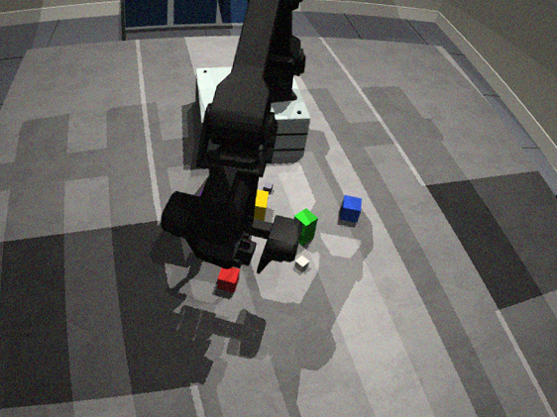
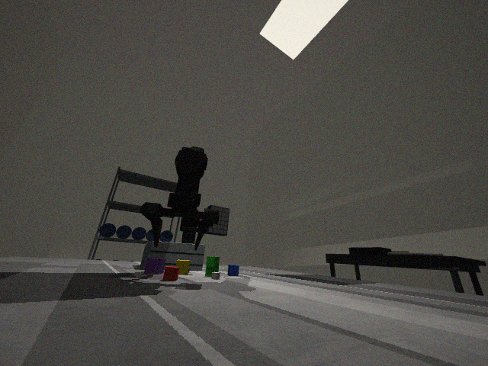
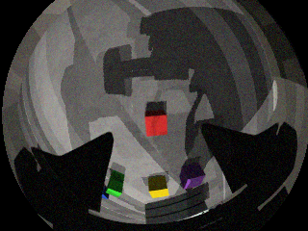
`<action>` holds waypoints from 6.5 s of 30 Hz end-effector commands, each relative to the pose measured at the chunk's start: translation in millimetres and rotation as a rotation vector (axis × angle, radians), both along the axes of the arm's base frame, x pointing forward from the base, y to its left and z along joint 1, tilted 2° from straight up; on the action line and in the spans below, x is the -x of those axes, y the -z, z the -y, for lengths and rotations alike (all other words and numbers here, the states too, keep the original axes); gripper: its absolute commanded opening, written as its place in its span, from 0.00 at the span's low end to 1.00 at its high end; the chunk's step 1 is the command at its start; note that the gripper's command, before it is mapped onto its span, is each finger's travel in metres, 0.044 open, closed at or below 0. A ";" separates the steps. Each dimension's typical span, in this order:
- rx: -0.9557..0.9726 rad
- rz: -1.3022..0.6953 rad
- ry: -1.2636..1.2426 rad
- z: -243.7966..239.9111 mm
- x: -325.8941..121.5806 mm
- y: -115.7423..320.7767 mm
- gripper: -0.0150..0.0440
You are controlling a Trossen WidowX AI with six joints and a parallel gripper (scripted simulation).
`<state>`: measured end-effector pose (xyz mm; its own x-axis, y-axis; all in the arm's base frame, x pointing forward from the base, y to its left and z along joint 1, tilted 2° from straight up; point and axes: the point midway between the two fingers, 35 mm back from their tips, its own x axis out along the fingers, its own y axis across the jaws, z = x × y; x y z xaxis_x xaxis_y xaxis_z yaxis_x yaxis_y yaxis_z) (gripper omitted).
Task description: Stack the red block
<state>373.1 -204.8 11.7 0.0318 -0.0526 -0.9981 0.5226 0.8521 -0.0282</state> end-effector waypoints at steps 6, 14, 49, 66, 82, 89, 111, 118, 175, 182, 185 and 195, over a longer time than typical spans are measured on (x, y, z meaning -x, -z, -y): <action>-0.020 -0.024 0.003 -2.8 7.6 24.0 1.00; -0.020 -0.024 0.003 -2.2 7.3 35.0 1.00; -0.020 -0.024 0.003 -1.6 7.9 59.2 0.78; -0.020 -0.024 0.003 -1.5 7.5 52.1 0.25; -0.020 -0.024 0.003 -3.5 7.5 -31.4 0.25; -0.020 -0.024 0.003 -4.4 7.8 -59.0 0.25; -0.026 -0.025 0.002 -71.0 24.7 -60.6 0.25; -0.029 -0.026 0.002 -103.0 38.3 -59.1 0.25; -0.034 -0.029 0.002 -153.3 68.9 10.3 0.25; -0.034 -0.029 0.002 -153.3 68.9 10.7 0.25; -0.034 -0.029 0.002 -153.3 68.9 10.7 0.25; -0.029 -0.031 0.000 -152.4 69.1 9.4 0.57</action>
